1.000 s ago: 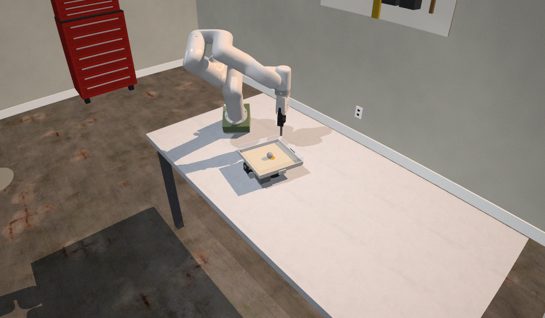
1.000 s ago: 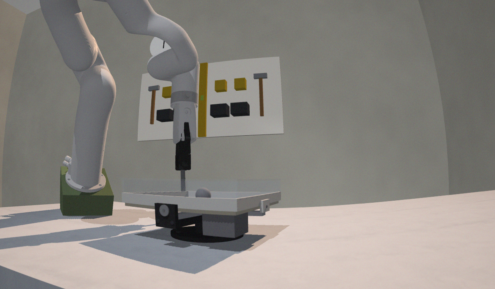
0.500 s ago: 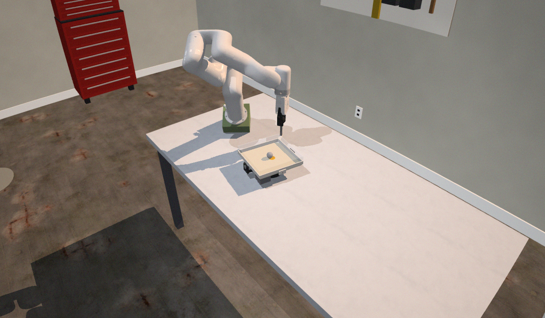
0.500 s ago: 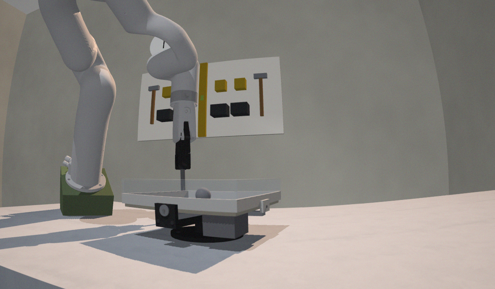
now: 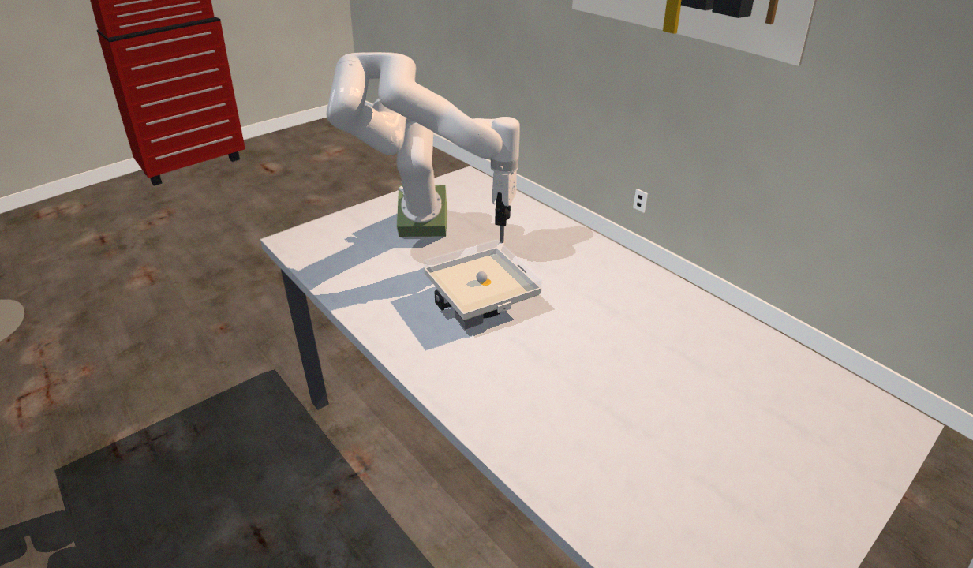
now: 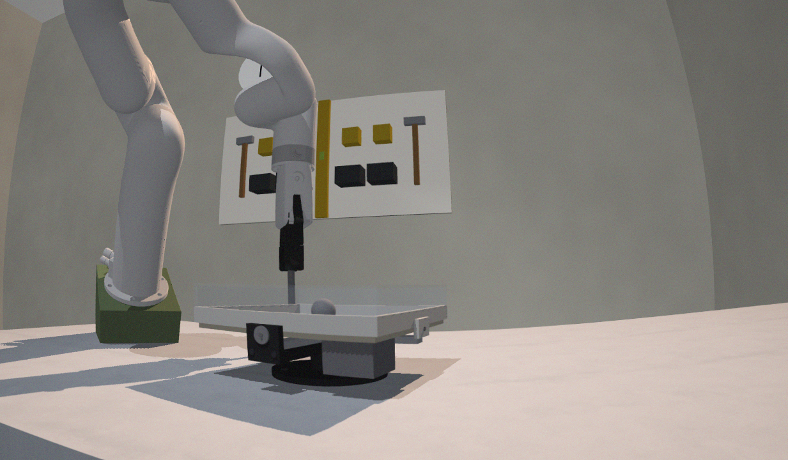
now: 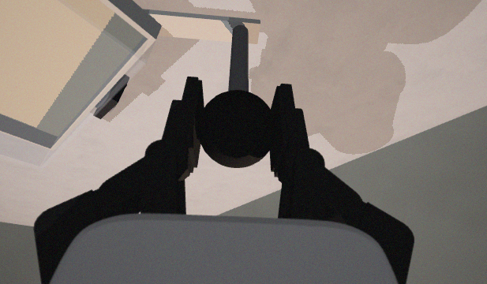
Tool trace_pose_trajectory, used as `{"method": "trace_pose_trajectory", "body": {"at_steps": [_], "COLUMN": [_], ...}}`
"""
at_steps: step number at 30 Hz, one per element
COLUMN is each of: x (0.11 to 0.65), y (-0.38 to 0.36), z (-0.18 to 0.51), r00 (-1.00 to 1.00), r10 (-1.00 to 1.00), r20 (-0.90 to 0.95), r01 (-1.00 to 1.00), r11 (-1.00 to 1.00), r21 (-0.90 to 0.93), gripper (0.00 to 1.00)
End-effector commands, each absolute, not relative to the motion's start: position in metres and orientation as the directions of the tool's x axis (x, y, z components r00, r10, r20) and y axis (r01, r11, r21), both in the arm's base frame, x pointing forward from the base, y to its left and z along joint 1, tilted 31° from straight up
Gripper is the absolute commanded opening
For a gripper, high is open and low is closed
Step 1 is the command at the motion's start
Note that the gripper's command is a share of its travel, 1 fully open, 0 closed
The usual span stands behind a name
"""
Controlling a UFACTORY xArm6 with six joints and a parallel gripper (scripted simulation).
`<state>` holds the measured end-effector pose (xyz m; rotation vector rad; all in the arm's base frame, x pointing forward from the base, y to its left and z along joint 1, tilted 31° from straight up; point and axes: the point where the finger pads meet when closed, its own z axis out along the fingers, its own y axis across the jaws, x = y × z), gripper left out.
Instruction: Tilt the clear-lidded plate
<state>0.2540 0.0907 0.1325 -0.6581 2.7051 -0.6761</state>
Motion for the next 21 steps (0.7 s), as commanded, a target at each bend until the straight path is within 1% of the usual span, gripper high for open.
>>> {"method": "trace_pose_trajectory", "body": {"at_steps": [1, 21], "x": [0.2548, 0.2538], "y": [0.0915, 0.0911], "z": [0.1334, 0.1346], "r00": [-0.858, -0.858], "r10": [-0.49, -0.49], "r20": [-0.154, -0.154], "r01": [-0.36, -0.36], "r11": [0.788, 0.788], "r21": [-0.499, -0.499], "gripper": [0.0, 0.0]}}
